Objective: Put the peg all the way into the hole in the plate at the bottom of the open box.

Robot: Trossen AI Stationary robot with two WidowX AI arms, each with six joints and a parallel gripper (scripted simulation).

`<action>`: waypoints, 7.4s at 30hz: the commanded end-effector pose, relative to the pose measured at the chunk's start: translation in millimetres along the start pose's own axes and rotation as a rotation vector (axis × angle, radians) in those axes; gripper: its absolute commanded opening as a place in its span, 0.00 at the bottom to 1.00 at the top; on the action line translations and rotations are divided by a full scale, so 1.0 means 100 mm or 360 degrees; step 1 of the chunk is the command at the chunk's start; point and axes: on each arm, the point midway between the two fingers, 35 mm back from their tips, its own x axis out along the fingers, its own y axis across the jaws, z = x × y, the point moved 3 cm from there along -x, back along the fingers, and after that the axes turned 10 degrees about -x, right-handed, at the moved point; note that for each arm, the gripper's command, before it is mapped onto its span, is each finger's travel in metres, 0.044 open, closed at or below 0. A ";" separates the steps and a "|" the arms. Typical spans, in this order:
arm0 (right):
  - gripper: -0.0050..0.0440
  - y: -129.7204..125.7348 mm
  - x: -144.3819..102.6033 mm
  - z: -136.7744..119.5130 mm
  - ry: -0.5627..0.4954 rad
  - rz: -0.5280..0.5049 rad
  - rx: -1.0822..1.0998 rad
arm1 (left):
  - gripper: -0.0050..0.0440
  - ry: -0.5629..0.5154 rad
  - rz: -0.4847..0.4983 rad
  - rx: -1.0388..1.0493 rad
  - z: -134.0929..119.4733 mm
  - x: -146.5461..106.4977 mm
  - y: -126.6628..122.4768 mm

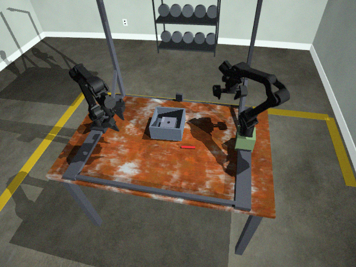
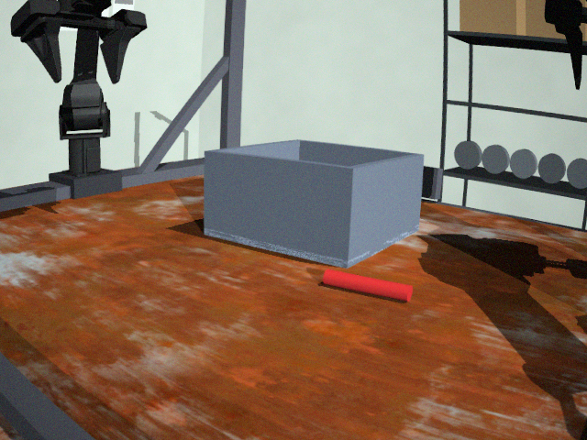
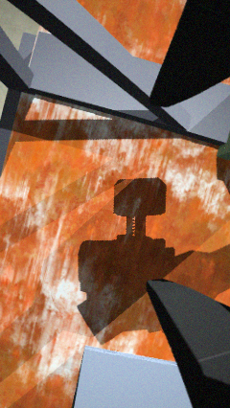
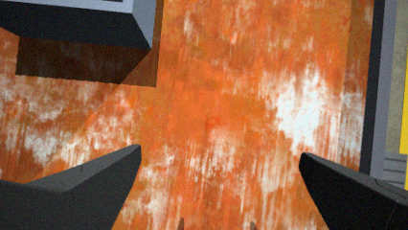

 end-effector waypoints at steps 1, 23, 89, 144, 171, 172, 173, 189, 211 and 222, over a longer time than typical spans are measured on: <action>1.00 0.14 0.14 0.25 -0.0002 -0.0009 0.0004 | 1.00 0.0003 0.0089 -0.0301 0.04 0.11 0.33; 1.00 1.12 0.97 1.81 -0.0069 0.0067 -0.0025 | 1.00 -0.0066 0.0611 -0.2010 -0.95 0.38 2.01; 1.00 0.54 0.00 1.41 -0.1006 -0.0306 0.0300 | 0.45 -0.0799 0.0666 -0.5345 -1.60 0.80 2.17; 1.00 0.52 -0.03 1.40 -0.1039 -0.0328 0.0305 | 0.45 -0.1593 0.0106 -0.7043 -1.85 1.45 2.28; 1.00 0.52 -0.03 1.40 -0.1039 -0.0328 0.0305 | 0.20 -0.1610 0.0086 -0.7038 -1.86 1.44 2.28; 1.00 0.52 -0.03 1.40 -0.1039 -0.0328 0.0305 | 0.20 -0.1610 0.0086 -0.7038 -1.86 1.44 2.28; 1.00 0.52 -0.03 1.40 -0.1039 -0.0328 0.0305 | 0.19 -0.1610 0.0086 -0.7038 -1.86 1.44 2.28; 1.00 0.52 -0.03 1.40 -0.1039 -0.0328 0.0305 | 0.15 -0.1660 0.0016 -0.7017 -1.70 0.97 2.33; 1.00 0.52 -0.03 1.40 -0.1039 -0.0328 0.0305 | 0.15 -0.1548 0.1939 -0.5610 -1.50 0.91 2.30; 1.00 0.52 -0.03 1.40 -0.1039 -0.0328 0.0305 | 0.15 -0.1356 0.2501 -0.4561 -1.45 0.95 2.20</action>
